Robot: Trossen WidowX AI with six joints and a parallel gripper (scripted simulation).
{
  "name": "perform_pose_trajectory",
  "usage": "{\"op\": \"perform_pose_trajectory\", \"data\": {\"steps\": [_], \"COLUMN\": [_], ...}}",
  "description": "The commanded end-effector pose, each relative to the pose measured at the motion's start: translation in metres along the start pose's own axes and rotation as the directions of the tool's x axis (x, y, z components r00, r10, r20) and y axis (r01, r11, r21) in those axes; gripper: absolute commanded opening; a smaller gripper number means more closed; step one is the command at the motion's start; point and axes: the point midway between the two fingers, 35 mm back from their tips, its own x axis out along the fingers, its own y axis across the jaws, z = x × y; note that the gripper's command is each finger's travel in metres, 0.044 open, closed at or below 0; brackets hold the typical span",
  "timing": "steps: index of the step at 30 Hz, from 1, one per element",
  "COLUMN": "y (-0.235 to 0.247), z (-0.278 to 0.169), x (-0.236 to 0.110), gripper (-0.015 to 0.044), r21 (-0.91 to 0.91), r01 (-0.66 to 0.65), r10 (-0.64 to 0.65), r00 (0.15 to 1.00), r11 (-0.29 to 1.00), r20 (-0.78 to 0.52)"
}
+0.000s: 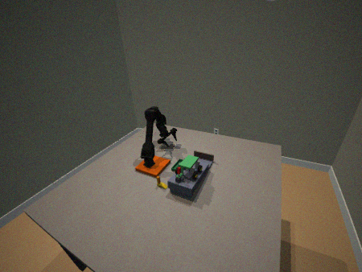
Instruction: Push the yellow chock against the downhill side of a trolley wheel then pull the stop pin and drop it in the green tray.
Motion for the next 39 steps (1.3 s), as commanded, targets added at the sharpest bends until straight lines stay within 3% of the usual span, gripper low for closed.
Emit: {"op": "perform_pose_trajectory", "data": {"steps": [1,8,14,23,32,39], "y": [0.0,0.023,0.05,0.082,0.106,0.124], "z": [0.0,0.011,0.027,0.056,0.088,0.122], "x": [0.0,0.015,0.034,0.061,0.084,0.104], "gripper": [0.0374,0.019,0.019,0.019,0.019,0.019], "r21": [0.005,0.278,0.589,0.904,1.0,0.908], "r01": [0.001,0.073,0.126,0.11,0.002,-0.149], "r10": [-0.001,-0.081,-0.175,-0.292,-0.378,-0.438], "r00": [1.0,0.997,0.984,0.956,0.926,0.898], "r11": [1.0,0.958,0.799,0.414,-0.016,-0.393], "r20": [0.0,0.017,0.026,0.017,-0.008,-0.042]}}
